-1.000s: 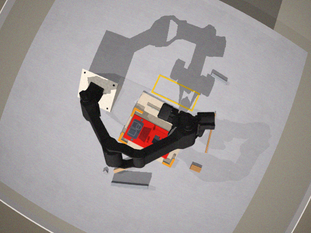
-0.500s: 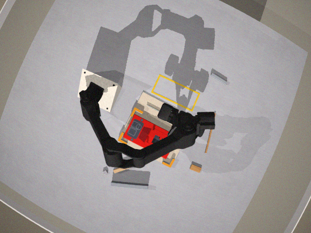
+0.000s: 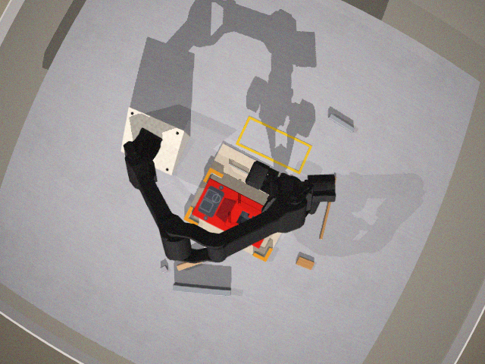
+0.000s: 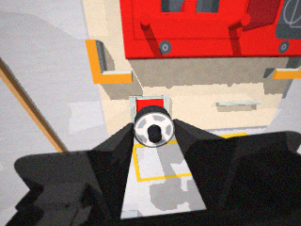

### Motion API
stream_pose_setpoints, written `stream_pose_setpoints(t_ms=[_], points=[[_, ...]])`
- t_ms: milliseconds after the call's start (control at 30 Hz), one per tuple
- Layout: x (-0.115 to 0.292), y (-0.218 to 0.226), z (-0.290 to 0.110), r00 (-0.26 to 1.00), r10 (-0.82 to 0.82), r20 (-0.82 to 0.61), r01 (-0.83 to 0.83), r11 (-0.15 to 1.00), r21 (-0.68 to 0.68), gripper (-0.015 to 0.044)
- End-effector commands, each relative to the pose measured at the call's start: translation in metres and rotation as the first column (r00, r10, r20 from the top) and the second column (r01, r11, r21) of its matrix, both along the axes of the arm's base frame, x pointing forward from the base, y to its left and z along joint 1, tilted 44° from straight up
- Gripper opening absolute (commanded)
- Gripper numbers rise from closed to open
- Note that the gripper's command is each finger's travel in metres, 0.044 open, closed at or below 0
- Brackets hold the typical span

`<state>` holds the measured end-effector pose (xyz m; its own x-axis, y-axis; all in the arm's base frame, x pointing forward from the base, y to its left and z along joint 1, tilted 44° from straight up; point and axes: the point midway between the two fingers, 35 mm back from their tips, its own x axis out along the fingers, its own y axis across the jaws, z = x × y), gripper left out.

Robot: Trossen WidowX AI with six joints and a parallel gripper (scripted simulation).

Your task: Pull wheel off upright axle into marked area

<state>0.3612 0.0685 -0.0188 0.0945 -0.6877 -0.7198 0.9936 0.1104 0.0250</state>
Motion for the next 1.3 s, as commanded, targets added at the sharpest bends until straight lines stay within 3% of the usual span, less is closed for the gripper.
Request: stream_pose_setpoints(t_ms=[0, 1267], points=[[0.0001, 0.0041, 0.0024, 1.0, 0.003, 0.004, -0.003, 1.0, 0.004, 0.0], [-0.0011, 0.0128, 0.0114, 1.0, 0.007, 0.005, -0.007, 1.0, 0.004, 0.0]])
